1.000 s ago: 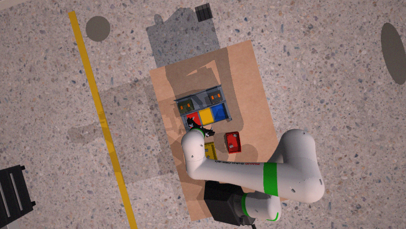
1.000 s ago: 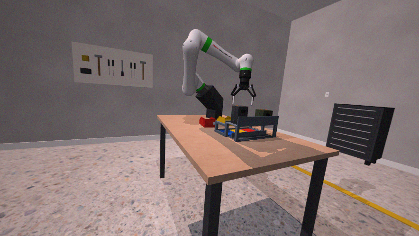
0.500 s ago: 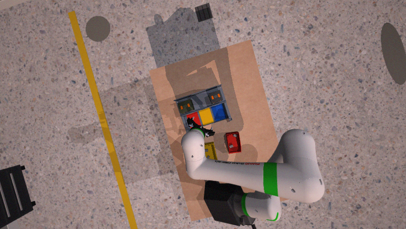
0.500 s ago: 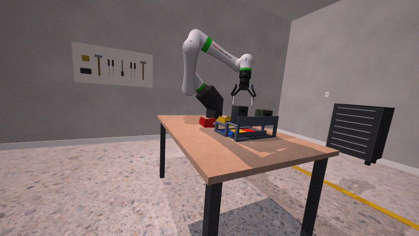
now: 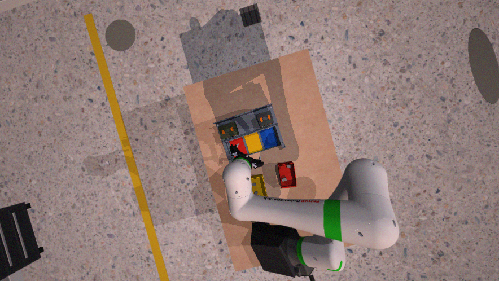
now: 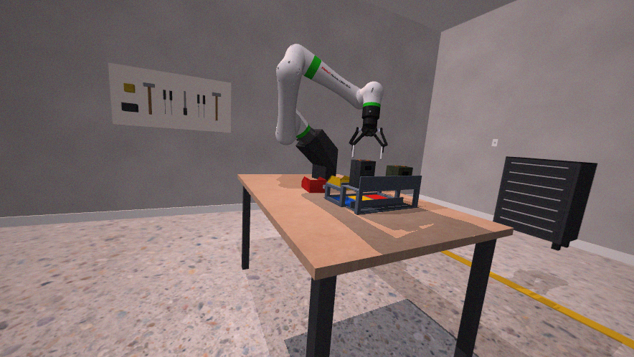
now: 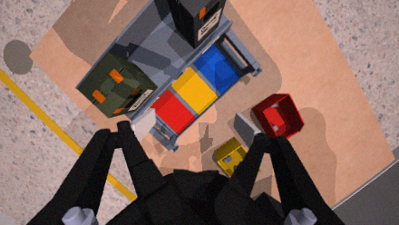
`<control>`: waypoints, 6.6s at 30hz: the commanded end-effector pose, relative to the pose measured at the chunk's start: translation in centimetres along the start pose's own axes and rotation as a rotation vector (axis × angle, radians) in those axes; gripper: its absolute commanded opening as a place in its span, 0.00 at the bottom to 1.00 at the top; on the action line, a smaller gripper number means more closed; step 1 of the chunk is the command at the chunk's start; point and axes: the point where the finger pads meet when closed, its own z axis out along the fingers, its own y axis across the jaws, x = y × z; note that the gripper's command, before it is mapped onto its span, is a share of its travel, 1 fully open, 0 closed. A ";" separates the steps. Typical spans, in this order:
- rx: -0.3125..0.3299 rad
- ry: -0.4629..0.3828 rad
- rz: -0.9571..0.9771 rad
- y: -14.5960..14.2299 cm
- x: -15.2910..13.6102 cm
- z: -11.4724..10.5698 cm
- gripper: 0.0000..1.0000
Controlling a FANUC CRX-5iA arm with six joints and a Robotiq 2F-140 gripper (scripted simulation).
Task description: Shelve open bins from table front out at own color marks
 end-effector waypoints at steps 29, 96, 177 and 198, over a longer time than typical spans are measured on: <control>0.038 -0.148 -0.576 9.4 -20.3 -1.1 1.00; 0.038 -0.175 -0.723 13.7 -24.0 -0.5 0.15; 0.038 -0.175 -0.723 13.8 -25.1 5.6 0.15; 0.038 -0.175 -0.723 13.8 -25.2 6.3 0.15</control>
